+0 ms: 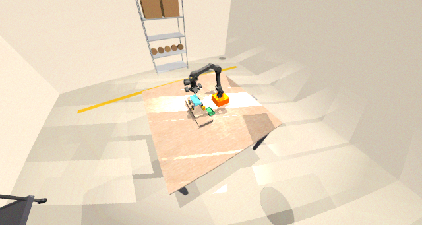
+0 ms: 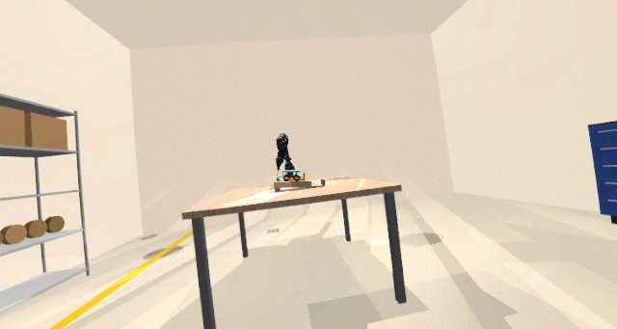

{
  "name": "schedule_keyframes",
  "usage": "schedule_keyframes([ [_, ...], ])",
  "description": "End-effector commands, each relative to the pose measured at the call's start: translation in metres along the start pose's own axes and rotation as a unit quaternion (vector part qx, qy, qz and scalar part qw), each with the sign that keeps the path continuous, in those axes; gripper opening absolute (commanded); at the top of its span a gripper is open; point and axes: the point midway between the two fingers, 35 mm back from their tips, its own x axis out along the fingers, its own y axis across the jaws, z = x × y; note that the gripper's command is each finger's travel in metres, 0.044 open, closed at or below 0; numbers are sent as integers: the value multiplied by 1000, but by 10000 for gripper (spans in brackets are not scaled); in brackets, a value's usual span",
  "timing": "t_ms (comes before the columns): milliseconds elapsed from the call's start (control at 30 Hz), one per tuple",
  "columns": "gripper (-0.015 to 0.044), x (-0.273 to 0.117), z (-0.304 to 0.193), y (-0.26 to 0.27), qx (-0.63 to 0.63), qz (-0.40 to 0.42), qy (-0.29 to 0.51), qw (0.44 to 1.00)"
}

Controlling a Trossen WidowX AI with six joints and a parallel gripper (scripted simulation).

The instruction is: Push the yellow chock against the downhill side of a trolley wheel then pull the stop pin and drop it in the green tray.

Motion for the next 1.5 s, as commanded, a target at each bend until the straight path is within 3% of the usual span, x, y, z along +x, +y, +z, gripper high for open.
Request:
schedule_keyframes([
  [0, 0, 0, -7, 0, 0, -1, 2, 1000],
  [433, 0, 1, -26, 2, 0, -1, 3, 1000],
  [1233, 0, 5, -26, 83, -1, 2, 3, 1000],
  [1467, 0, 5, -21, 84, -1, 2, 3, 1000],
])
